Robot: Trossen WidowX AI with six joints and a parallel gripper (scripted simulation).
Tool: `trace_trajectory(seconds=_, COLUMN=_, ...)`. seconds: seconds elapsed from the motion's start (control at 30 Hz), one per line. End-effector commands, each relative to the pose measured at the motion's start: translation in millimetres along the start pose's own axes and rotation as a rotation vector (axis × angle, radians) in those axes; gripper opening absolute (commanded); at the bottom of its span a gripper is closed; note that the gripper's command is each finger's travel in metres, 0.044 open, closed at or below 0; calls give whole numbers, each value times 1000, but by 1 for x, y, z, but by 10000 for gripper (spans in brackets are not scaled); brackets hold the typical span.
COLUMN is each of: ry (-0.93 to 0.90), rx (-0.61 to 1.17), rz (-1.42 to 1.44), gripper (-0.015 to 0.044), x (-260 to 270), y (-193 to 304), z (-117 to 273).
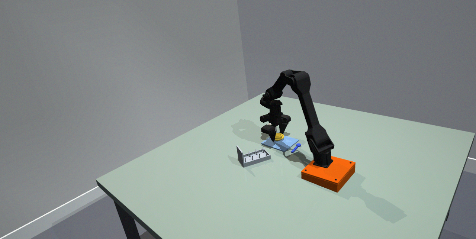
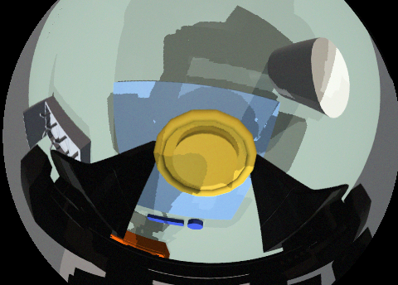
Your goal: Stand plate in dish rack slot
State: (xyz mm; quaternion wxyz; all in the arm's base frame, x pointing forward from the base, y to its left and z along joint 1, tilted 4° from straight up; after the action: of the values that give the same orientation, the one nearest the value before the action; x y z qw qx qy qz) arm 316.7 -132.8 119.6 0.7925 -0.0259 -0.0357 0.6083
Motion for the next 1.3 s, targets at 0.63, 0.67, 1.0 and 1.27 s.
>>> trace_trajectory(seconds=0.63, ry=-12, rx=-4, rz=18, gripper=0, x=-1, y=-14, z=92)
trace_trajectory(seconds=0.67, ry=-11, rx=-4, rz=17, gripper=0, x=-1, y=-14, z=96)
trace_trajectory(seconds=1.0, ry=-5, rx=-4, rz=8, gripper=0, x=-1, y=-17, z=133)
trace_trajectory(seconds=1.27, ry=-1, rx=-3, rz=2, gripper=0, x=0, y=-17, z=159)
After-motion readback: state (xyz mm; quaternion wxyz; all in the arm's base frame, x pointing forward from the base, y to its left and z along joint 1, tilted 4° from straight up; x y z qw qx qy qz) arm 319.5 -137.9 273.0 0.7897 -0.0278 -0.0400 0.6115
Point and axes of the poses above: the point midway between the two fingers, 35 mm back from their tips, its own z axis back along the fingers, its own x axis across the jaws, y = z × x, the point moved 9 cm from there along z, back along the fingers, and after that the axes turned 13 degrees about -z, right-handed, at the moved point
